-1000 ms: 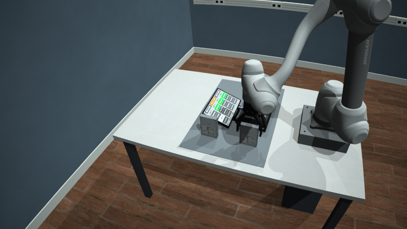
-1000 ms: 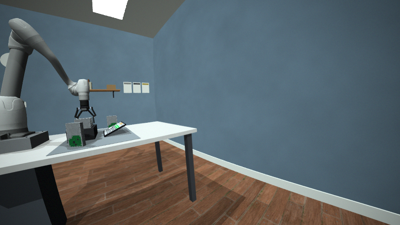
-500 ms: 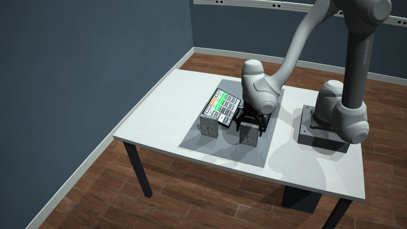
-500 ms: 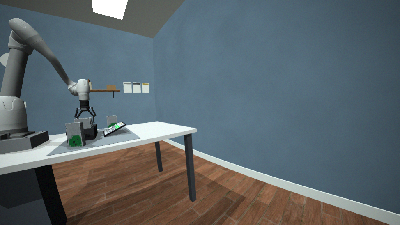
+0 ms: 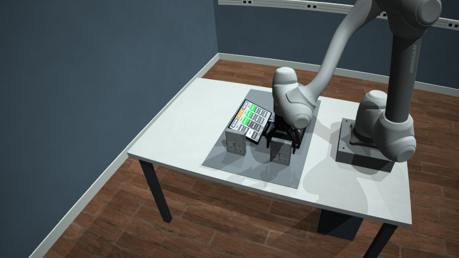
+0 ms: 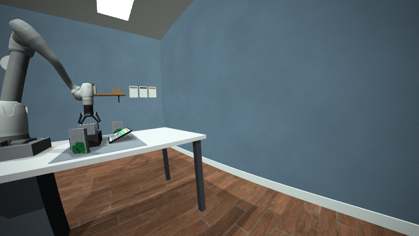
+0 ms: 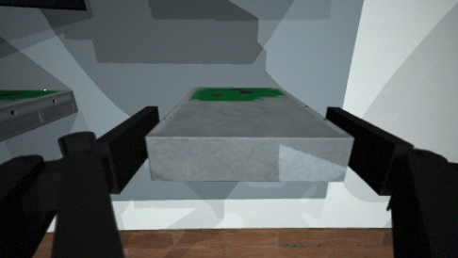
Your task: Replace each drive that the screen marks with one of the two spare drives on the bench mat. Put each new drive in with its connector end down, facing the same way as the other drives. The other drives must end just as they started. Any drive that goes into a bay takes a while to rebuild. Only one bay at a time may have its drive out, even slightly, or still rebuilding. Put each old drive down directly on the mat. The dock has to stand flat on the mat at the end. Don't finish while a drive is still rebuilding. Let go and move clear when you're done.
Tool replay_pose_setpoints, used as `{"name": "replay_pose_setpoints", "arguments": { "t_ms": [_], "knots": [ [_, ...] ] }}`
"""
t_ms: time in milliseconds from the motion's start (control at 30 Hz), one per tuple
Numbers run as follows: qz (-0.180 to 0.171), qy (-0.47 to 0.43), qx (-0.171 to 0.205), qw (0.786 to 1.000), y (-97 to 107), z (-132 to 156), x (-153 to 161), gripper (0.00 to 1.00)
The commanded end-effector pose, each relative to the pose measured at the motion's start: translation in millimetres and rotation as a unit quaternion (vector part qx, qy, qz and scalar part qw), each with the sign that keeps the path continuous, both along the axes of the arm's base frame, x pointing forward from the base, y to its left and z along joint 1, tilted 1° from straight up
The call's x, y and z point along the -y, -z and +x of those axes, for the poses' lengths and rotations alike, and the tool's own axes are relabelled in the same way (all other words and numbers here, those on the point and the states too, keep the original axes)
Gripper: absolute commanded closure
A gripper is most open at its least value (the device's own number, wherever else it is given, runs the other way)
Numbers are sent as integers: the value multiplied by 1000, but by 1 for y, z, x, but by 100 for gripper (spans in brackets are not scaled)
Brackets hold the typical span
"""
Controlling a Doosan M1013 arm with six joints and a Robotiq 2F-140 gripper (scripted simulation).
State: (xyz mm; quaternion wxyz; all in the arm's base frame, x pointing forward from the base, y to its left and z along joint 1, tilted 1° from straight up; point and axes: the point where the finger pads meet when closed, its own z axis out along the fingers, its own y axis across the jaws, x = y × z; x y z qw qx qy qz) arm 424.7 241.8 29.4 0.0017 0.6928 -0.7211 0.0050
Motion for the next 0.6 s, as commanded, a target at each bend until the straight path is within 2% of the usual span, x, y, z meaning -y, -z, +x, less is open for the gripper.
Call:
{"name": "replay_pose_setpoints", "arguments": {
  "t_ms": [0, 300, 567],
  "knots": [
    [0, 0, 0, 1000, -1, 0, 0, 11],
    [0, 0, 0, 1000, -7, 0, 0, 11],
    [0, 0, 0, 1000, -32, 0, -1, 11]
  ]
}}
